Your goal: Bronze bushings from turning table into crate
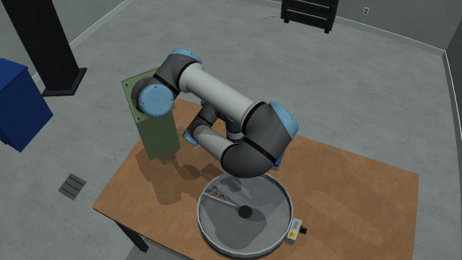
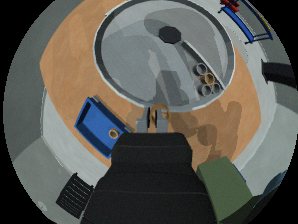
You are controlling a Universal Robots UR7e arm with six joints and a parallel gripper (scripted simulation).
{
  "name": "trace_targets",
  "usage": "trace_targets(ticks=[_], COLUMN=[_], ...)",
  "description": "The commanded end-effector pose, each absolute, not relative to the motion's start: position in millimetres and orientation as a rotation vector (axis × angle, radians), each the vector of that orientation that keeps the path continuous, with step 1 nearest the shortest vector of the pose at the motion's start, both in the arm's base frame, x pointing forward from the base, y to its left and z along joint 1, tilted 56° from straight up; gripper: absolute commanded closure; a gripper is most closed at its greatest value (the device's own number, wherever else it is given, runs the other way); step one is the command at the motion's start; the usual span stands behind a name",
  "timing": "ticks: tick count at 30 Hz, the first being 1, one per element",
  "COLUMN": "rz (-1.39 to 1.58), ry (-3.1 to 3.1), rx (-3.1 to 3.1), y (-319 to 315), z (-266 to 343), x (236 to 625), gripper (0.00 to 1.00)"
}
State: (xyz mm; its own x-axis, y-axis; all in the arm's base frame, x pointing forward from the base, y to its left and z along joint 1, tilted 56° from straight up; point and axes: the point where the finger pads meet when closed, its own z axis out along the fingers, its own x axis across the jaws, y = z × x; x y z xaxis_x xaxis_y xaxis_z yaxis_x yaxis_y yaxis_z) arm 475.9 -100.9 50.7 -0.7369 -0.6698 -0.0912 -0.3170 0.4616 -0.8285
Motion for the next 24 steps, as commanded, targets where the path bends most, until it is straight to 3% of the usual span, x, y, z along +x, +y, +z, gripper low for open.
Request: trace_targets(ticks=[1,6,11,24], rz=[-1.186,-1.186,-1.185,-1.185], ry=[2.319,2.319,2.315,2.313], rx=[-0.823,-0.823,-0.825,-0.826], y=[-97,-97,-59,-51], z=[50,50,46,46], x=[480,480,514,520], gripper=[1.0,1.0,1.0,1.0])
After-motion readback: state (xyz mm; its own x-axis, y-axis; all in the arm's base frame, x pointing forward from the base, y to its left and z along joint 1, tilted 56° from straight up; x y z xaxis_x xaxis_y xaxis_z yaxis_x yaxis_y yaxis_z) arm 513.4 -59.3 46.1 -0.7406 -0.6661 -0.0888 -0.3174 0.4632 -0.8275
